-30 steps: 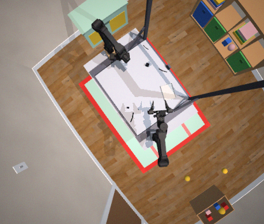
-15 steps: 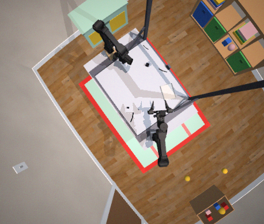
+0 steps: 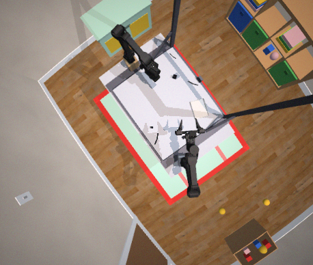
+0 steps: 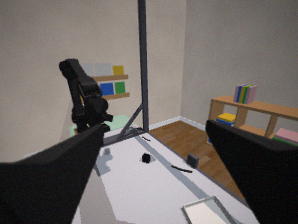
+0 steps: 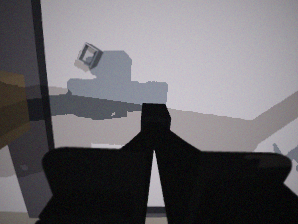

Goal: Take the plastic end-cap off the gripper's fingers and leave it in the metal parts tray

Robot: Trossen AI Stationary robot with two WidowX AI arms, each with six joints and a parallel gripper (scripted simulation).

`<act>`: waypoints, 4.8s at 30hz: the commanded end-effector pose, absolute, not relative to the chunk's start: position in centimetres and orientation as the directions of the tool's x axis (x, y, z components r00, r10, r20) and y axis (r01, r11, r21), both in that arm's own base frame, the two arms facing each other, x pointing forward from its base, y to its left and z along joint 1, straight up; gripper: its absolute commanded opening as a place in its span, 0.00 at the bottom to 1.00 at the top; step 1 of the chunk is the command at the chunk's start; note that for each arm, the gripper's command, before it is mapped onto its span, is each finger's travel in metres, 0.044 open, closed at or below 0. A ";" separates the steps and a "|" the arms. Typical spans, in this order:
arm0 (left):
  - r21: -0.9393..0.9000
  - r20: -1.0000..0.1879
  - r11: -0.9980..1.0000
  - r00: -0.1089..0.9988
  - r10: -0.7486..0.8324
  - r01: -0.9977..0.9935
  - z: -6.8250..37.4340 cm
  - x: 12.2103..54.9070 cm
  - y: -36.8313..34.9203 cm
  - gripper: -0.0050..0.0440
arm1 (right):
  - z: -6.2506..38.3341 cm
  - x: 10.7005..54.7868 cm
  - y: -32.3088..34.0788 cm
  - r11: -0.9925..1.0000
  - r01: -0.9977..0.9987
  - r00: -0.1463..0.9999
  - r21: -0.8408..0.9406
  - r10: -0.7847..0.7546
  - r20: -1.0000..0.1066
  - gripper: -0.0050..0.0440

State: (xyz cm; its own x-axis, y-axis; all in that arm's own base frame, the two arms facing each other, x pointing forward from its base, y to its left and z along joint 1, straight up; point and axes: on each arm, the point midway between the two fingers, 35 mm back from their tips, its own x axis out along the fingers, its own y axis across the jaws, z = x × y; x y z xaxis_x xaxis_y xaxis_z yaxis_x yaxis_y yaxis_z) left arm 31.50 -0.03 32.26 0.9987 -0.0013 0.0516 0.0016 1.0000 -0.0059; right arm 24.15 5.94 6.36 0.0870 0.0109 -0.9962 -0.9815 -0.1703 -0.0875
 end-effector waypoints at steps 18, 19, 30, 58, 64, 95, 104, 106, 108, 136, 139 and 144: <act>0.000 0.068 1.000 0.998 0.000 0.000 32.9 31.3 0.0 1.00 | 8.3 30.8 8.9 0.494 -0.840 0.304 -0.225 0.086 -0.949 0.10; 0.000 0.068 1.000 0.998 0.000 0.000 32.9 31.3 0.0 1.00 | 8.4 31.1 9.1 0.525 -0.822 0.314 -0.223 0.089 -0.945 0.10; 0.000 0.068 1.000 0.998 0.000 0.000 32.9 31.3 0.0 1.00 | 9.3 33.8 10.4 0.765 -0.622 0.399 -0.170 0.122 -0.909 0.10; 0.000 0.068 1.000 0.998 0.000 0.000 32.9 31.3 0.0 1.00 | 12.4 40.2 14.3 0.959 0.024 0.598 0.283 0.213 -0.773 0.10; 0.000 0.068 1.000 0.998 0.000 0.000 32.9 31.3 0.0 1.00 | 13.4 41.7 15.3 0.888 0.162 0.642 0.431 0.237 -0.729 0.10; 0.000 0.068 1.000 0.998 0.000 0.000 32.9 31.3 0.0 1.00 | 18.1 47.1 19.8 0.105 0.500 0.795 0.859 0.338 -0.504 0.10; 0.000 0.068 1.000 0.998 0.000 0.000 32.9 31.3 0.0 1.00 | 19.8 48.5 21.3 -0.226 0.516 0.830 0.826 0.369 -0.418 0.10; 0.000 0.068 1.000 0.998 0.000 0.000 32.9 31.3 0.0 1.00 | 20.2 48.8 21.6 -0.296 0.516 0.837 0.804 0.376 -0.398 0.10; 0.000 0.068 1.000 0.998 0.000 0.000 32.9 31.3 0.0 1.00 | 20.4 49.0 21.8 -0.330 0.515 0.840 0.791 0.379 -0.389 0.10; 0.000 0.069 1.000 0.998 0.000 0.000 33.1 31.4 0.0 1.00 | 22.2 49.9 22.9 -0.581 0.498 0.863 0.644 0.401 -0.306 0.10; 0.000 0.070 1.000 0.998 0.000 0.000 33.1 31.4 0.0 0.54 | 22.2 49.8 22.8 -0.582 0.498 0.864 0.643 0.401 -0.306 0.10; 0.000 0.071 1.000 0.997 0.001 -0.001 33.2 31.5 0.0 0.54 | 22.3 49.8 22.8 -0.582 0.497 0.864 0.643 0.401 -0.305 0.10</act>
State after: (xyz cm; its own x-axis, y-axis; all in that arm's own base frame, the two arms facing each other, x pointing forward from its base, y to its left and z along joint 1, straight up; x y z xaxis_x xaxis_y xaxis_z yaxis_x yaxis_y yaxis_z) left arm 31.58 -0.03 32.31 0.9987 -0.0013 0.0513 0.0016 1.0000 -0.0059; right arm 49.97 22.84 20.26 0.8532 0.3920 -0.3442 0.5188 -0.5683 0.6387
